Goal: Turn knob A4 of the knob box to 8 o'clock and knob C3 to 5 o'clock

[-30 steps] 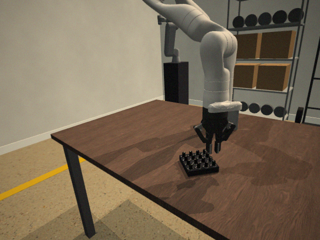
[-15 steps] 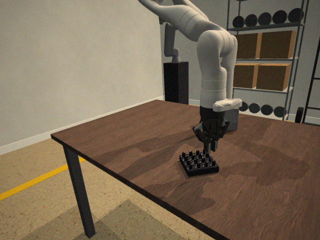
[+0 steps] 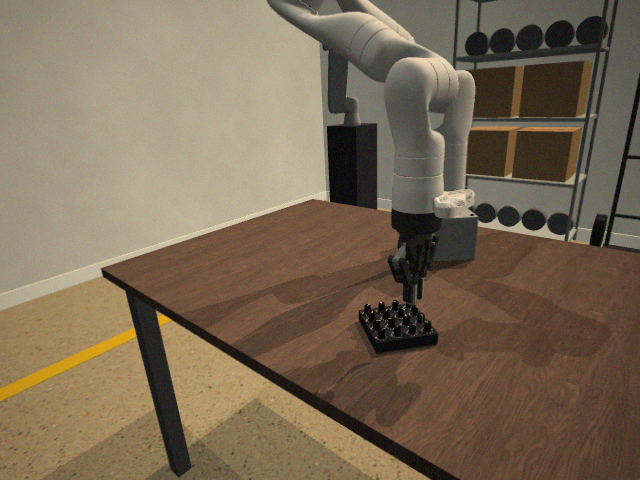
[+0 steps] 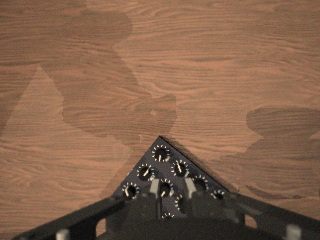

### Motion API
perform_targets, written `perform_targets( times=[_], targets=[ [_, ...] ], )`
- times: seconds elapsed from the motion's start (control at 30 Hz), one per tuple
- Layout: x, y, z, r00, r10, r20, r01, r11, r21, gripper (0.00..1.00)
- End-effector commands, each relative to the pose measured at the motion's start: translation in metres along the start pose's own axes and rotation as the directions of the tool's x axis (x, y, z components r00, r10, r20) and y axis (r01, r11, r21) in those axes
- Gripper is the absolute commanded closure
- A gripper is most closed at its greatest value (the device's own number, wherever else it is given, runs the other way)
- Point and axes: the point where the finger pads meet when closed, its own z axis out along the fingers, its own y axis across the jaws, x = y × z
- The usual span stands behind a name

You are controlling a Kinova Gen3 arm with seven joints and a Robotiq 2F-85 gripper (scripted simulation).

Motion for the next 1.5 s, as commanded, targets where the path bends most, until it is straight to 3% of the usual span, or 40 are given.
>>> perform_targets(
  times=[0.0,0.23,0.3,0.77,1.23,1.47],
  targets=[
    [-0.005,0.002,-0.001,0.998,-0.058,-0.003,0.058,0.998,0.003,0.81],
    [-0.011,0.004,-0.003,0.958,-0.285,-0.003,0.285,0.958,0.002,0.81],
    [-0.011,0.004,-0.003,0.958,-0.285,-0.003,0.285,0.958,0.002,0.81],
    [-0.023,0.009,-0.008,0.785,-0.62,-0.003,0.62,0.785,-0.001,0.81],
    [-0.029,0.011,-0.01,0.659,-0.752,-0.003,0.752,0.659,-0.002,0.81],
    [-0.03,0.012,-0.01,0.632,-0.775,-0.002,0.775,0.632,-0.003,0.81]
  ],
)
